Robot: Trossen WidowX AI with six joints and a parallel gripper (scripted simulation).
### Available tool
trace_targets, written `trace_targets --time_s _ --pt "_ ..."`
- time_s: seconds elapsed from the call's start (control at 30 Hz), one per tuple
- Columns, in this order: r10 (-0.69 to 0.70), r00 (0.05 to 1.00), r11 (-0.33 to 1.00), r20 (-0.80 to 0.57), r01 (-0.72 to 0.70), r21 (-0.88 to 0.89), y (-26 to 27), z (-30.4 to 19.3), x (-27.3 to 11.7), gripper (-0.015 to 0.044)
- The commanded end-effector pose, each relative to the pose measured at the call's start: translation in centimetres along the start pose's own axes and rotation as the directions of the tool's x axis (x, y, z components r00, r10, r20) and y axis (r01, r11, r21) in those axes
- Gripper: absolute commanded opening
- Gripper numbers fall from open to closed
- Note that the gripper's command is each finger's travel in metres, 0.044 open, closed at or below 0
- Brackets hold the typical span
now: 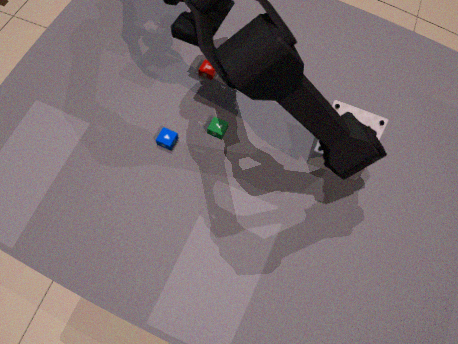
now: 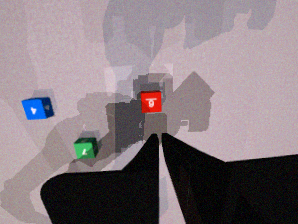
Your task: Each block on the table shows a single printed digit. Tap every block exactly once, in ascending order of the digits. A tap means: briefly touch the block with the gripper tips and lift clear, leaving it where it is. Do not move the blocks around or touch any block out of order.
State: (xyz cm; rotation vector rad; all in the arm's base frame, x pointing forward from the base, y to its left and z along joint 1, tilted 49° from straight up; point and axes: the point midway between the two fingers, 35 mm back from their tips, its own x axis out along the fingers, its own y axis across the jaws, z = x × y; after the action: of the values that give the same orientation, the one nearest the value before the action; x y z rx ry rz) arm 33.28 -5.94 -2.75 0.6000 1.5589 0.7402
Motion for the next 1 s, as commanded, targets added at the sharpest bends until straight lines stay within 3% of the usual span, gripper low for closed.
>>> trace_targets --time_s 0.0,0.17,0.97 --pt "-0.012 1.0 1.0 0.006 0.012 -0.014 -0.3 0.4 0.8 0.002" --pt "-0.009 1.0 1.0 0.007 0.009 -0.015 -0.3 0.3 7.6 0.002" --pt "-0.007 1.0 1.0 0.006 0.007 -0.015 -0.3 0.3 10.7 0.002"
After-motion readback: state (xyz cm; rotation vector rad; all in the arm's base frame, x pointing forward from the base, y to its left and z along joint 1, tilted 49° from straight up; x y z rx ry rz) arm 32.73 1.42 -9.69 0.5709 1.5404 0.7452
